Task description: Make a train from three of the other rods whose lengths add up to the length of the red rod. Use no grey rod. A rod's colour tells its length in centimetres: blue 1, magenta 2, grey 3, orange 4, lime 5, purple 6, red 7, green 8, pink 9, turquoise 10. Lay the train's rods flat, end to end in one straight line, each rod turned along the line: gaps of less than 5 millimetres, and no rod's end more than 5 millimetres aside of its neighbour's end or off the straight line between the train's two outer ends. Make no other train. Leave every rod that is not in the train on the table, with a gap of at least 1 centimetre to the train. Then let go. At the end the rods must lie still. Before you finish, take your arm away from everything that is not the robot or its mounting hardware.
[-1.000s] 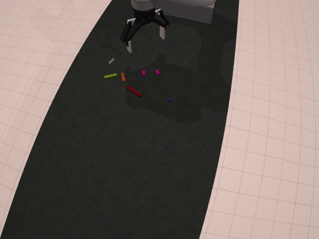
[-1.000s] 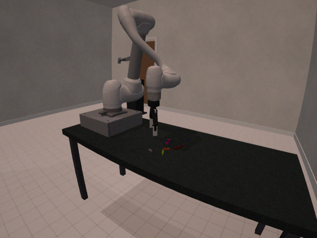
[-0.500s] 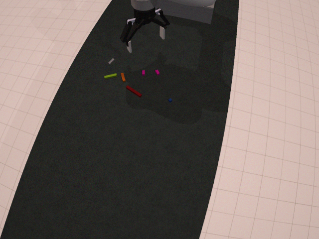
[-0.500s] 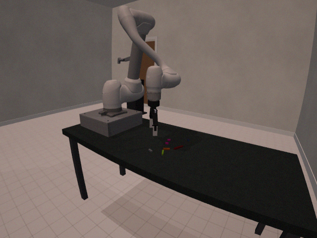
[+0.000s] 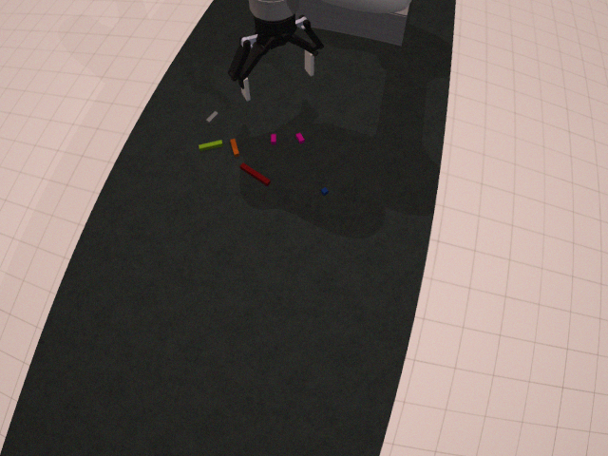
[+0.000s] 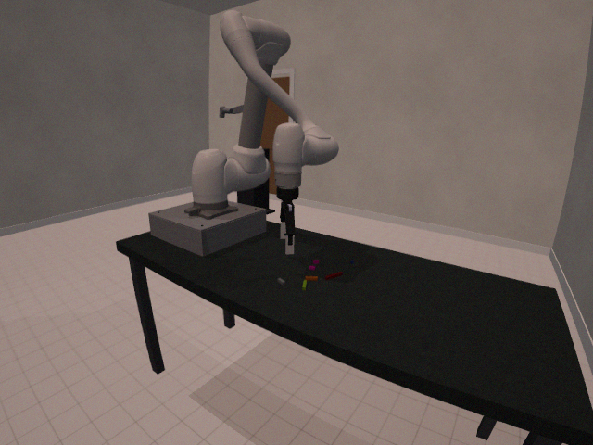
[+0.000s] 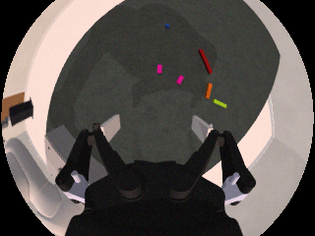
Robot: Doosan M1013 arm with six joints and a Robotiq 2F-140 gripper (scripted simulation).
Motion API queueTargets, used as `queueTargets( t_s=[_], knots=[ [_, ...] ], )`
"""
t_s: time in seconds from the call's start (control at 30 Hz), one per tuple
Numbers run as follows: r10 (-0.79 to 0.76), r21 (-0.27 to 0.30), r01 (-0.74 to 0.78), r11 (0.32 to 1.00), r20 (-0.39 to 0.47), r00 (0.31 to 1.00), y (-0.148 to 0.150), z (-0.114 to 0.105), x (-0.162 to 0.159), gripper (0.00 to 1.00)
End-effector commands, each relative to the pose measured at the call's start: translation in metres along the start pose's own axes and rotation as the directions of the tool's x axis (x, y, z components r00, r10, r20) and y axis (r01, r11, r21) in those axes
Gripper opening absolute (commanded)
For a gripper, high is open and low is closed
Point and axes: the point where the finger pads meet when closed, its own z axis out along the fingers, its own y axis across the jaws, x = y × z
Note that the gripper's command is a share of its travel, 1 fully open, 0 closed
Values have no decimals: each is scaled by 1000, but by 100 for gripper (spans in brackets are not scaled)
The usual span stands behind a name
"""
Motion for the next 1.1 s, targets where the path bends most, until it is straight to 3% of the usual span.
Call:
queueTargets(
  t_s=[0.0,0.33,0.4,0.47,0.67,0.9,0.97,1.0,1.07],
  knots=[
    [98,0,-98,995,0,995,5,0,2,100],
    [503,0,-503,864,0,864,28,-1,11,100],
    [503,0,-503,864,0,864,28,-1,11,100],
    [619,0,-619,785,0,785,36,-1,14,100],
    [776,0,-776,630,0,630,48,-1,18,100],
    [918,0,-918,396,0,396,62,0,23,100],
    [918,0,-918,396,0,396,62,0,23,100],
    [949,0,-949,314,0,314,67,0,24,100],
    [971,0,-971,240,0,240,71,0,26,100]
  ],
)
